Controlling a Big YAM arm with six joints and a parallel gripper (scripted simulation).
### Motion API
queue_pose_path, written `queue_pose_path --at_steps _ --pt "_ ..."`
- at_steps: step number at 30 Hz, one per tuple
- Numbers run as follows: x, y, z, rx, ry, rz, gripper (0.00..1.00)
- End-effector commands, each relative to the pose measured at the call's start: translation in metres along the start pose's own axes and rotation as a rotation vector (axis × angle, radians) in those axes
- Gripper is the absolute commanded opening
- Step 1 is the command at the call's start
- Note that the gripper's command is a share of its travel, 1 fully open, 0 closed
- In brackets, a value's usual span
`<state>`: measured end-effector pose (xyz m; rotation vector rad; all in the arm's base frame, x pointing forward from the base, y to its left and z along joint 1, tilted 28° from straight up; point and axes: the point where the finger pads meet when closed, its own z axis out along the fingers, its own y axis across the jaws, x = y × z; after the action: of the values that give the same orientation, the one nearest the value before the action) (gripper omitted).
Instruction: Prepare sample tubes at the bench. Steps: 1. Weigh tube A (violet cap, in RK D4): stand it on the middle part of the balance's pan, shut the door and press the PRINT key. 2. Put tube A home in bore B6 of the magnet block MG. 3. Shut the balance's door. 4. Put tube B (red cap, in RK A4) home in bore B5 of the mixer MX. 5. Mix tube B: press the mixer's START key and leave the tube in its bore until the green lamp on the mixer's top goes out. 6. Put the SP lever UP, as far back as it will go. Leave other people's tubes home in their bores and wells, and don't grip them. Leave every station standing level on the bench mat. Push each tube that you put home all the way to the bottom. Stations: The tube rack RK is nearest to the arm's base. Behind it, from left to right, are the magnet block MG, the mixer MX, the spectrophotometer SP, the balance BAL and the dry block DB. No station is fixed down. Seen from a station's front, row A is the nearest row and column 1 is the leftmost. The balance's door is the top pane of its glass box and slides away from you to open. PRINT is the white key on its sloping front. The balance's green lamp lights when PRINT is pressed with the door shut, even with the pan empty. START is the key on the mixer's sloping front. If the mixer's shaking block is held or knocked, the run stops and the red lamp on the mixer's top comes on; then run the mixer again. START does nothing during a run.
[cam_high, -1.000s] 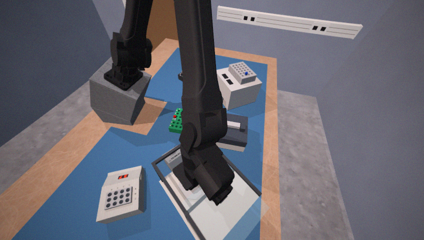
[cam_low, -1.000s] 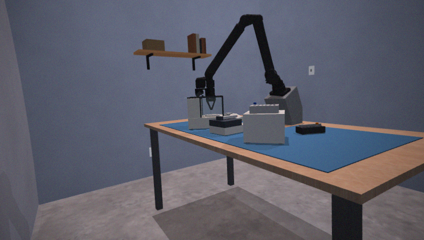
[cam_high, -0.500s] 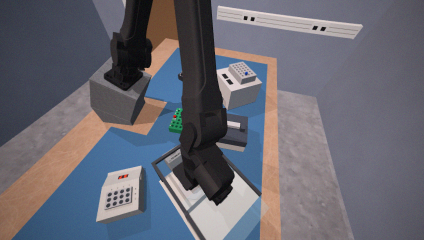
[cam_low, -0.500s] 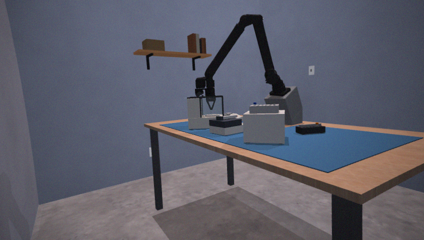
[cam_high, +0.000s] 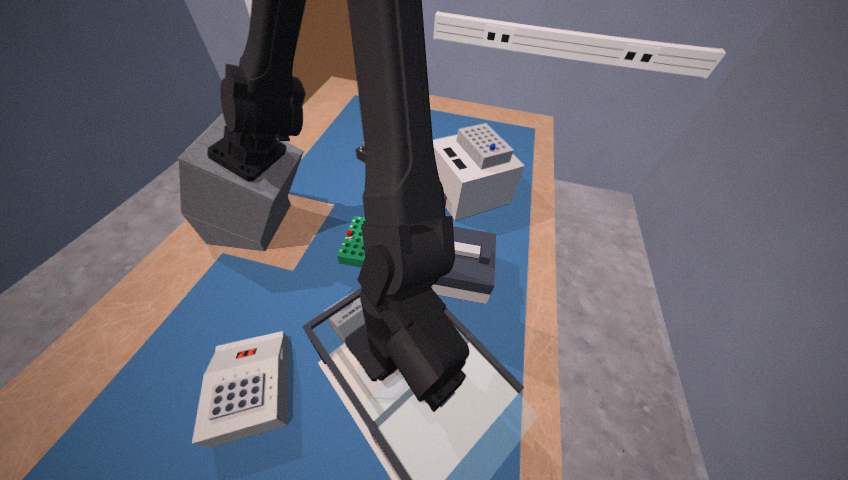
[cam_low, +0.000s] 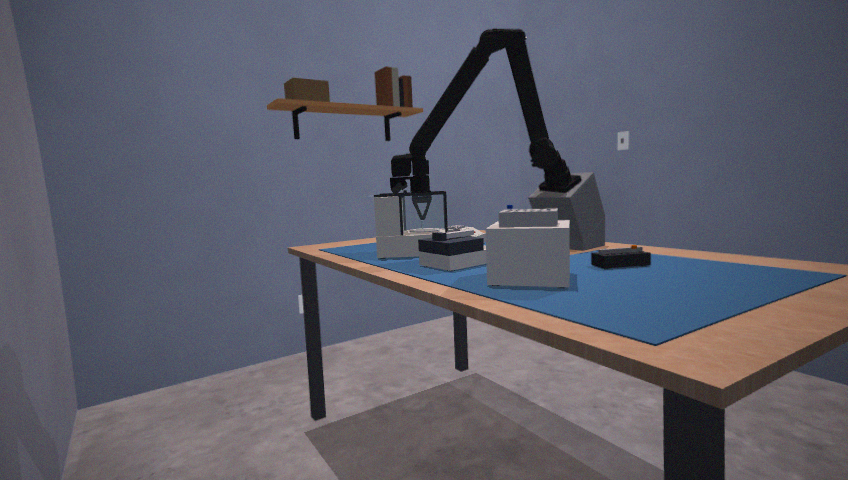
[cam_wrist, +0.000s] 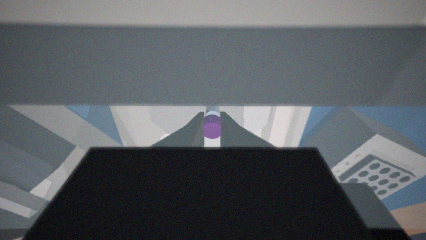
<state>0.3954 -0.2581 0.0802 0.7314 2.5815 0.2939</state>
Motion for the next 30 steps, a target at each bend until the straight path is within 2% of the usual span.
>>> queue_pose_path --at_steps 1,20,21,28,30 --pt "0.003 0.004 0.011 -0.002 0.011 0.007 0.09" --pt "0.003 0.004 0.011 -0.002 0.011 0.007 0.09" --pt "0.002 0.005 0.007 -0.002 0.009 0.006 0.36" --pt "-0.003 0.005 -0.009 0.002 -0.008 0.008 0.36" --pt "-0.010 0.001 -0.007 0.003 -0.019 -0.001 0.36"
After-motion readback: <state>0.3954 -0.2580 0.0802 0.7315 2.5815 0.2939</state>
